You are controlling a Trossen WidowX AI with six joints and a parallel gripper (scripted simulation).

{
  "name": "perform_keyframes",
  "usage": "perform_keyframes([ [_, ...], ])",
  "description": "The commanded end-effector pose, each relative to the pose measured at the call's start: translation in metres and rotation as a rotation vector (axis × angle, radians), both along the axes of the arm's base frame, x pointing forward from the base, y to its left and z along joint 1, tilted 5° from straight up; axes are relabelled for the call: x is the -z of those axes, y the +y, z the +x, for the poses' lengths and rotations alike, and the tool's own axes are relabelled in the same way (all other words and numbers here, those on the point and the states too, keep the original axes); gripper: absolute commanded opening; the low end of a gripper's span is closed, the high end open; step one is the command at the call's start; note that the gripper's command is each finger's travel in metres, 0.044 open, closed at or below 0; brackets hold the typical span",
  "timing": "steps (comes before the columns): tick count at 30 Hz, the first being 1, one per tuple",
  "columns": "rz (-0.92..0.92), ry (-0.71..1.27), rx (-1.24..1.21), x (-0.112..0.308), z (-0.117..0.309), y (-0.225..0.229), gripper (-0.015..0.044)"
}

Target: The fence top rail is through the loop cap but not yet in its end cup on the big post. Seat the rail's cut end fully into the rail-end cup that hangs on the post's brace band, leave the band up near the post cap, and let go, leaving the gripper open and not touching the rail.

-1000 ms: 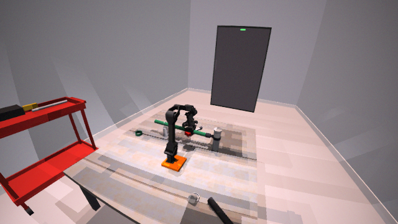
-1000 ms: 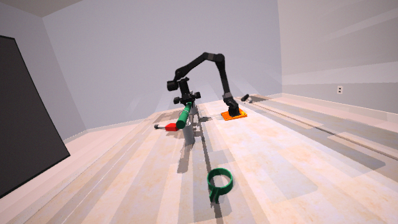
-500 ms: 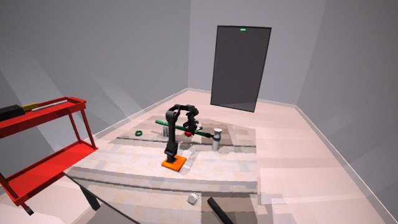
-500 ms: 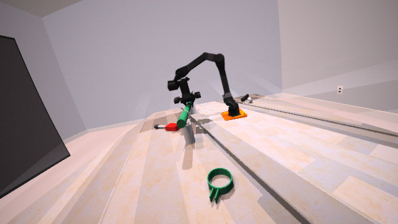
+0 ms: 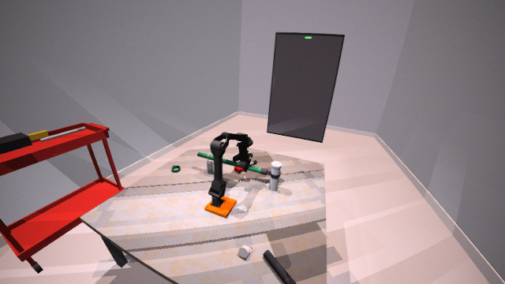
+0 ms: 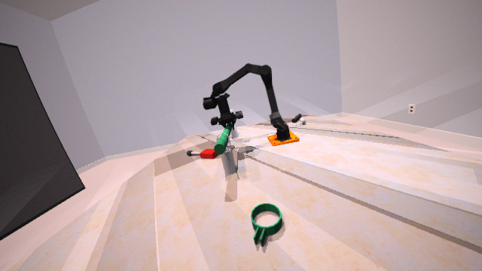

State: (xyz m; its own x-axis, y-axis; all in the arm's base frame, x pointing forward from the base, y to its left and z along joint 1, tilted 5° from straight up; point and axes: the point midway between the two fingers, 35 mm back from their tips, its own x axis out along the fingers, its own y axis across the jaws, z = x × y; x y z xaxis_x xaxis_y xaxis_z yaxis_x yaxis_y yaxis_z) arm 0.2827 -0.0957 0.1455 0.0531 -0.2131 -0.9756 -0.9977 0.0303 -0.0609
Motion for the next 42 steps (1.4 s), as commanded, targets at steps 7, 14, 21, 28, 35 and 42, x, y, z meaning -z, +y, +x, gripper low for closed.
perform_keyframes([
  [7,-0.001,0.000,0.000,0.000,0.000,0.000,0.0210],
  [14,0.001,0.000,0.000,-0.013,0.001,0.012,0.0394],
  [21,0.003,0.000,0.000,-0.040,-0.002,0.036,0.0440],
  [28,0.007,0.000,-0.005,-0.053,-0.003,0.039,0.0440],
  [35,0.008,0.001,-0.006,-0.084,-0.009,0.046,0.0440],
  [42,0.008,0.001,-0.006,-0.084,-0.009,0.046,0.0440],
])
